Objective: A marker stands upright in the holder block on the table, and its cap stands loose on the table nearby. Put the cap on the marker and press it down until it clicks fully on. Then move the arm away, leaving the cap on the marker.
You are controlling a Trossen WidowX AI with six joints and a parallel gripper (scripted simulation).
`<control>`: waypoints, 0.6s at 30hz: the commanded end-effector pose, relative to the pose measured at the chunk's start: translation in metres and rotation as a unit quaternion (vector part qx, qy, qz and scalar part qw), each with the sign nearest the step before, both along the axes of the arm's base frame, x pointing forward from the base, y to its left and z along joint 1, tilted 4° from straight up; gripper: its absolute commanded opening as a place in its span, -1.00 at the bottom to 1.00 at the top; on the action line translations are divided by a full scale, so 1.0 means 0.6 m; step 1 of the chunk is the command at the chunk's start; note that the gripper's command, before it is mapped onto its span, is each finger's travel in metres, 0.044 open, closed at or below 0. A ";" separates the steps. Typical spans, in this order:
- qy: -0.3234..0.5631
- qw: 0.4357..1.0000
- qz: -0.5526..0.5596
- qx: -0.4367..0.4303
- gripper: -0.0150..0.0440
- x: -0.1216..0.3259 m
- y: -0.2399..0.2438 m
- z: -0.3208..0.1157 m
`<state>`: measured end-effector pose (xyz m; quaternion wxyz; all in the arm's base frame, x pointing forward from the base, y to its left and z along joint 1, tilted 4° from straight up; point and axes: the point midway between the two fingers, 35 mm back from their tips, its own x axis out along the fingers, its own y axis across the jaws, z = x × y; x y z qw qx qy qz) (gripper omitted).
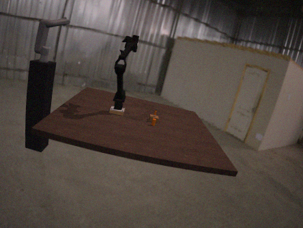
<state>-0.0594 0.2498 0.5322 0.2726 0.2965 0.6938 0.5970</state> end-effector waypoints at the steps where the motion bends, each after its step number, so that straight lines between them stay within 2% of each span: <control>1: 0.000 1.000 -0.002 0.000 0.78 0.002 0.001 -0.001; 6: -0.011 0.996 -0.084 -0.018 0.35 0.067 0.045 -0.029; 12: -0.036 0.974 -0.215 -0.054 0.35 0.193 0.090 -0.086; 18: -0.071 0.936 -0.330 -0.104 0.35 0.331 0.095 -0.156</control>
